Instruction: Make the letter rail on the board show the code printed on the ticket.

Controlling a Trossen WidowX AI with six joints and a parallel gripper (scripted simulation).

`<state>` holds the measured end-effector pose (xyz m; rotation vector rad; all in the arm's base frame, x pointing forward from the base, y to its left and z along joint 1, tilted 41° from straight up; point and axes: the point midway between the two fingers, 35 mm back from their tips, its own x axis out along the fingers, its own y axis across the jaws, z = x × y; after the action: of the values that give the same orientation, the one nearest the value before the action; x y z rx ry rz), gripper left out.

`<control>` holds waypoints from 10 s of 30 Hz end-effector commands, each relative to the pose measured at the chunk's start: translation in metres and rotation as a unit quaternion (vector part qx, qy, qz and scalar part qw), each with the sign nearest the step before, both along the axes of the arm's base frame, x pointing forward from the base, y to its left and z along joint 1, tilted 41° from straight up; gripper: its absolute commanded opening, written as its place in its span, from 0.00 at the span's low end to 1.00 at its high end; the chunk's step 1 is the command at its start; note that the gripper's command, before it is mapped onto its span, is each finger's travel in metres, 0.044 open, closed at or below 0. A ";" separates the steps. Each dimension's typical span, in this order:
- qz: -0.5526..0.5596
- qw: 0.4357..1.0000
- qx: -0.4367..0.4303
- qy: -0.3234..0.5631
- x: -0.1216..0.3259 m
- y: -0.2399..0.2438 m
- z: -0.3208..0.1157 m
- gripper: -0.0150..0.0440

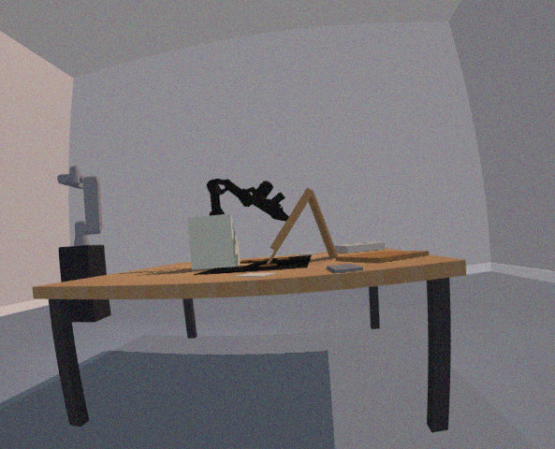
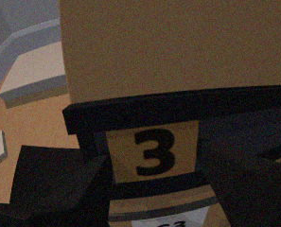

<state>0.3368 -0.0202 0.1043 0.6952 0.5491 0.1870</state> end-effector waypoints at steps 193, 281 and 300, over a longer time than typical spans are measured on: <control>0.003 1.000 -0.003 0.002 -0.016 -0.082 -0.058 0.75; 0.225 0.939 0.001 0.260 -0.009 -0.069 -0.016 0.25; 0.225 0.939 0.001 0.260 -0.009 -0.069 -0.016 0.25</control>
<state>0.3281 -0.0902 0.0886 0.6188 1.2008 0.4275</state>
